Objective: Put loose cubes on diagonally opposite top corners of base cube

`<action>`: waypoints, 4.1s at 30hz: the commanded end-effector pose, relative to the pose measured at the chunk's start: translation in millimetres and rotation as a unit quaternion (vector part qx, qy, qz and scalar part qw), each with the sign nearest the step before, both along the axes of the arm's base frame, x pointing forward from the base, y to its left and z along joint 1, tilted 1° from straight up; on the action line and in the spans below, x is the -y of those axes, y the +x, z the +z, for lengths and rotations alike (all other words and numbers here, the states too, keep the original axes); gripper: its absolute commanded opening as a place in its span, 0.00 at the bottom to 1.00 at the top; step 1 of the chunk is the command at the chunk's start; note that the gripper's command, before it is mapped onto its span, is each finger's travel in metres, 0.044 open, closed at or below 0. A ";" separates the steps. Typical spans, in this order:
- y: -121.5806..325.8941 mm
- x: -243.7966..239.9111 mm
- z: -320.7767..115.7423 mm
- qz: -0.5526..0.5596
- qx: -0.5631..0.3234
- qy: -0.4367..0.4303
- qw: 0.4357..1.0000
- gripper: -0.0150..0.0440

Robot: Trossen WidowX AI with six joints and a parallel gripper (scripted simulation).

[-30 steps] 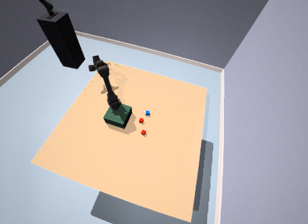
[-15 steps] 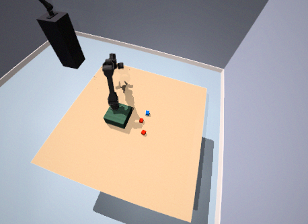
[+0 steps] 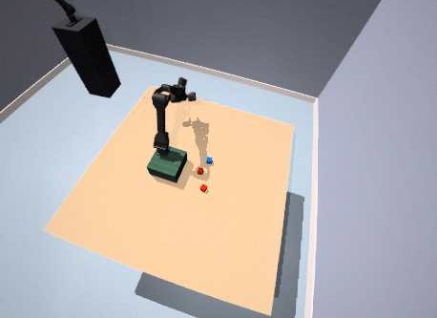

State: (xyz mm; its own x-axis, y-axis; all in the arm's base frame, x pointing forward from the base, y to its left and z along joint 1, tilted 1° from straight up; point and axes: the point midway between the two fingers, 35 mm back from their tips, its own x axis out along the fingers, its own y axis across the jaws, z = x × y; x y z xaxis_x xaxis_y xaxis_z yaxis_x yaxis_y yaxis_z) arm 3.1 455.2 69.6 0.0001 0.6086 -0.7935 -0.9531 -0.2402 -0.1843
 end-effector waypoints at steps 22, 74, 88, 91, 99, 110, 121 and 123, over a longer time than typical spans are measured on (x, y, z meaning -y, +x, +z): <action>237.5 100.7 -5.7 -0.122 0.076 -0.113 0.983 0.70; 340.7 545.2 -2.7 -0.289 -0.052 -0.300 0.908 0.70; 311.0 600.2 -18.4 -0.306 -0.087 -0.301 0.899 0.70; 311.4 600.0 -53.8 -0.306 -0.087 -0.301 0.899 0.70; 311.3 599.7 -69.4 -0.306 -0.087 -0.301 0.899 0.70; 311.8 599.7 -82.7 -0.306 -0.087 -0.301 0.899 0.70; 312.3 599.8 -100.7 -0.306 -0.087 -0.301 0.899 0.70; 312.3 599.7 -103.9 -0.306 -0.087 -0.301 0.899 0.70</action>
